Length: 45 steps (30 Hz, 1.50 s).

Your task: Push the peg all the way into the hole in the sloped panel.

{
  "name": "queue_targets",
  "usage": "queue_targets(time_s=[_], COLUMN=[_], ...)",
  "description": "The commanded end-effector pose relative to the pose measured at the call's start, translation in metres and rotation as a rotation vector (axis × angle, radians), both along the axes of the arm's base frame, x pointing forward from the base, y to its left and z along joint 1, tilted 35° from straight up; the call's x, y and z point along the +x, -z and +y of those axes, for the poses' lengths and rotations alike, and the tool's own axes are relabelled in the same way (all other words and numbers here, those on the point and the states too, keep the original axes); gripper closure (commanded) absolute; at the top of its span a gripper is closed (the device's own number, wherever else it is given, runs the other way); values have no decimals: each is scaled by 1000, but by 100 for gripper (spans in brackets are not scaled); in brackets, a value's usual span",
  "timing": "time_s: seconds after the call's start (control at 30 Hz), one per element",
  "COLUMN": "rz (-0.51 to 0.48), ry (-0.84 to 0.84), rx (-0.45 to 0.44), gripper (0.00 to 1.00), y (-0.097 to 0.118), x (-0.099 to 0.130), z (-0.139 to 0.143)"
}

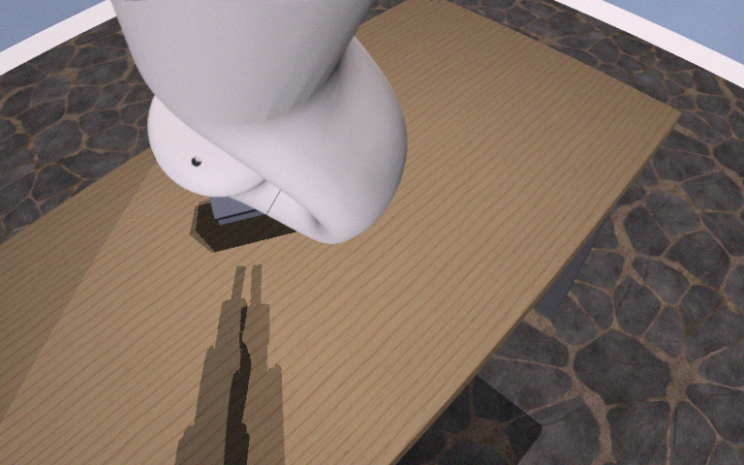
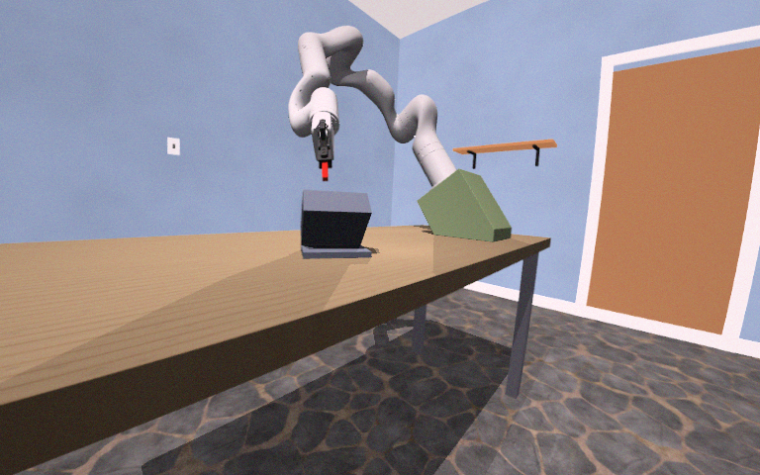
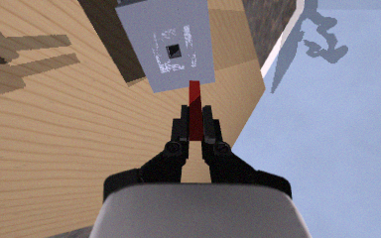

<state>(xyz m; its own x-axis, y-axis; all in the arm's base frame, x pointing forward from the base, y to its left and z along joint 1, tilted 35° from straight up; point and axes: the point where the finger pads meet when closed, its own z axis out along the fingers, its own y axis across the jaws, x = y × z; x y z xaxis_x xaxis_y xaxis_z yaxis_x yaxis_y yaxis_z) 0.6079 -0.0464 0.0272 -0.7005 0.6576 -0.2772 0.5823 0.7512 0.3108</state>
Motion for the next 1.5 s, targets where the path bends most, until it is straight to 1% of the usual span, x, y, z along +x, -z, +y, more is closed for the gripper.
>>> queue_targets(time_s=[0.0, 0.87, 1.13, 1.47], rz=[4, 39, 43, 43], ry=[-32, -198, -218, -218], rx=[-10, -66, -74, -74], gripper=[100, 100, 100, 100], y=[-2, -6, -7, 6], x=[-2, -20, -22, -17], z=[-2, -16, -18, -17])
